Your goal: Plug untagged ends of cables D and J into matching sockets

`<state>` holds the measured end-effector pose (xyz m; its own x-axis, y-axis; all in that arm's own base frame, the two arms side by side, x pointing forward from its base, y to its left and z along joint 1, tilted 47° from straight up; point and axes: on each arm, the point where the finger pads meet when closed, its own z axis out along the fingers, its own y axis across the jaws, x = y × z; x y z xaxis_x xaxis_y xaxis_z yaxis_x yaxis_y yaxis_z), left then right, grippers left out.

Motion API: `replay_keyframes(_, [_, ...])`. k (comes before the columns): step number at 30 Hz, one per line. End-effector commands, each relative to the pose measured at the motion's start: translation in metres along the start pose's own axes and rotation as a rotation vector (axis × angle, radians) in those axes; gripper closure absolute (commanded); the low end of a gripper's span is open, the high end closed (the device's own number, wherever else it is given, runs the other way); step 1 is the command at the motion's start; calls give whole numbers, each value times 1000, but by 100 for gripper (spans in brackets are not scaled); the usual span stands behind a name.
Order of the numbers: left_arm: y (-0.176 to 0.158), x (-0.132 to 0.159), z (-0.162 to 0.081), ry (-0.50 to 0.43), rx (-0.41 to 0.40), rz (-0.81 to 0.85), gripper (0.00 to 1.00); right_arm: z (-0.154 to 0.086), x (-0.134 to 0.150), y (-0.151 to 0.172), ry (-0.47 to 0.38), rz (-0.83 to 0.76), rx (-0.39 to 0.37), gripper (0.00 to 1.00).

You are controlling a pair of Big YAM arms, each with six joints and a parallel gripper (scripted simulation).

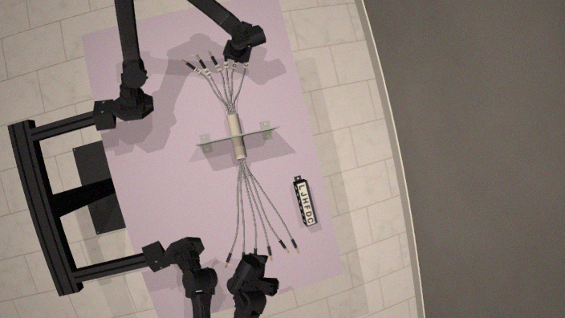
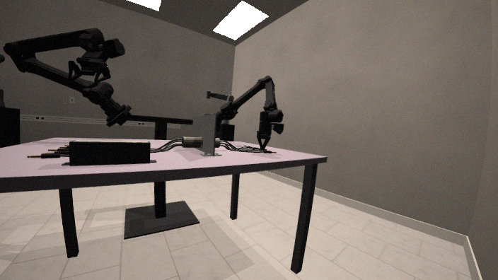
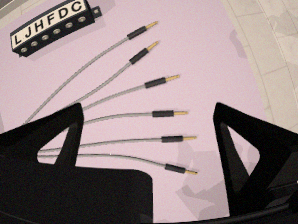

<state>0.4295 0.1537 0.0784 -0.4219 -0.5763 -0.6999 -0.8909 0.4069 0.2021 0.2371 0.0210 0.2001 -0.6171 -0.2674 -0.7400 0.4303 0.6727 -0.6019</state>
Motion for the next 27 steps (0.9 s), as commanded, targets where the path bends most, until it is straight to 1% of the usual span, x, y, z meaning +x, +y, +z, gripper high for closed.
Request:
replay_keyframes(1, [-3, -5, 9, -3, 3, -9, 65, -3, -9, 2, -6, 16, -8, 0])
replay_keyframes(4, [-3, -5, 14, -3, 3, -9, 65, -3, -9, 2, -6, 16, -8, 0])
replay_keyframes(6, [-5, -6, 12, -9, 14, -9, 65, -3, -9, 2, -6, 16, -8, 0])
replay_keyframes(8, [-3, -7, 17, -6, 8, -11, 65, -3, -9, 2, -6, 16, -8, 0])
replay_keyframes(9, [-5, -8, 13, -12, 17, -12, 65, -3, -9, 2, -6, 16, -8, 0])
replay_keyframes(10, [-7, -8, 11, -15, 22, -10, 74, -3, -9, 2, -6, 16, -8, 0])
replay_keyframes(14, [-7, -8, 10, -15, 23, -9, 74, -3, -9, 2, -6, 16, -8, 0])
replay_keyframes(15, [-7, -8, 10, -15, 23, -9, 78, -3, -9, 2, -6, 16, -8, 0])
replay_keyframes(17, [-7, -8, 10, -15, 23, -9, 78, -3, -9, 2, -6, 16, -8, 0])
replay_keyframes(18, [-6, -9, 8, -19, 27, -14, 82, -3, -9, 2, -6, 16, -8, 0])
replay_keyframes(20, [-6, -9, 8, -19, 27, -14, 82, -3, -9, 2, -6, 16, -8, 0])
replay_keyframes(27, [-5, -9, 7, -20, 28, -14, 92, -3, -9, 2, -6, 16, -8, 0])
